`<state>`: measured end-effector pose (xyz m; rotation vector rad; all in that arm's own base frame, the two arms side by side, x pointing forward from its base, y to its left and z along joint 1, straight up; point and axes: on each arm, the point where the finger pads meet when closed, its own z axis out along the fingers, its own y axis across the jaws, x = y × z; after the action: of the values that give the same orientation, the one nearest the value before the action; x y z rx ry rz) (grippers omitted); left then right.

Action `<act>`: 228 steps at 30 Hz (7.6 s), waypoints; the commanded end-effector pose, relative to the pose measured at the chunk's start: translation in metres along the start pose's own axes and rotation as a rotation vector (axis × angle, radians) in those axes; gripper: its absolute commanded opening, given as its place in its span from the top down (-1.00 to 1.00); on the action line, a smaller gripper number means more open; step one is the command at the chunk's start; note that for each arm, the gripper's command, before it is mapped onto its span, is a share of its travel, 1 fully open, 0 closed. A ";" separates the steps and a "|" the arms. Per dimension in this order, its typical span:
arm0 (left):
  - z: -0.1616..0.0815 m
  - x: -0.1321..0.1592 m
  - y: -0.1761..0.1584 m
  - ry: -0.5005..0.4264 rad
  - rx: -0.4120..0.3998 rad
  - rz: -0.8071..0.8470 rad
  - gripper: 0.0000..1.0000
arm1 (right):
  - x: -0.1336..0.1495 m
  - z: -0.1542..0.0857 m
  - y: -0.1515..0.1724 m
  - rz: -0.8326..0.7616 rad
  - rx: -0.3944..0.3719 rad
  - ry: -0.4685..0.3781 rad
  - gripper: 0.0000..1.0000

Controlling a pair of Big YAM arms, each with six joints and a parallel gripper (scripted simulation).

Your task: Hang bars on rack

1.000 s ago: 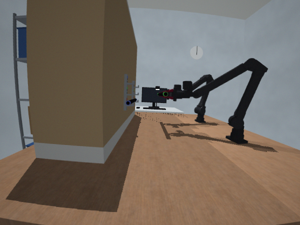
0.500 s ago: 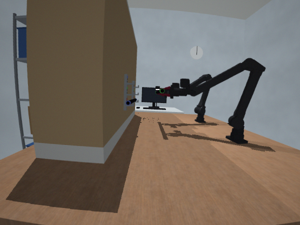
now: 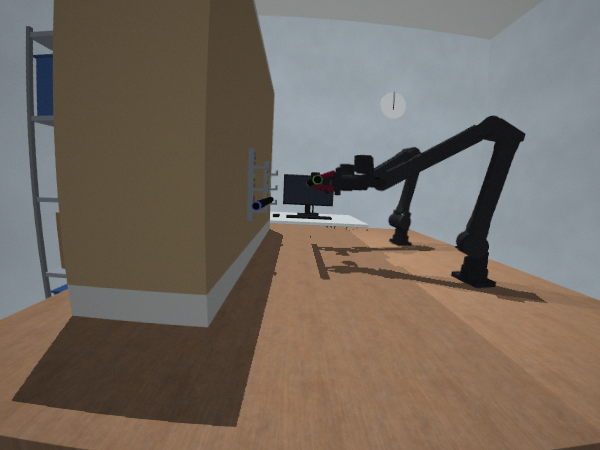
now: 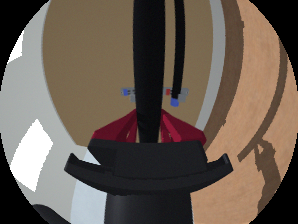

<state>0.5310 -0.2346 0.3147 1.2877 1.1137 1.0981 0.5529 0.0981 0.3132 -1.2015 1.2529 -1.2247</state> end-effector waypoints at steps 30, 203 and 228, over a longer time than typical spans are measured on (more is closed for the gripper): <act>0.063 0.008 0.045 0.022 -0.062 -0.032 1.00 | 0.007 0.064 -0.047 0.023 0.066 0.019 1.00; 0.211 0.009 0.048 0.022 -0.062 -0.032 1.00 | 0.009 0.214 -0.055 0.023 0.066 0.019 1.00; 0.210 0.009 0.037 0.022 -0.063 -0.031 1.00 | 0.009 0.213 -0.044 0.023 0.066 0.019 1.00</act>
<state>0.7285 -0.2598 0.3103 1.2893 1.1310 1.1002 0.7528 0.0893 0.3102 -1.2138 1.2721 -1.2247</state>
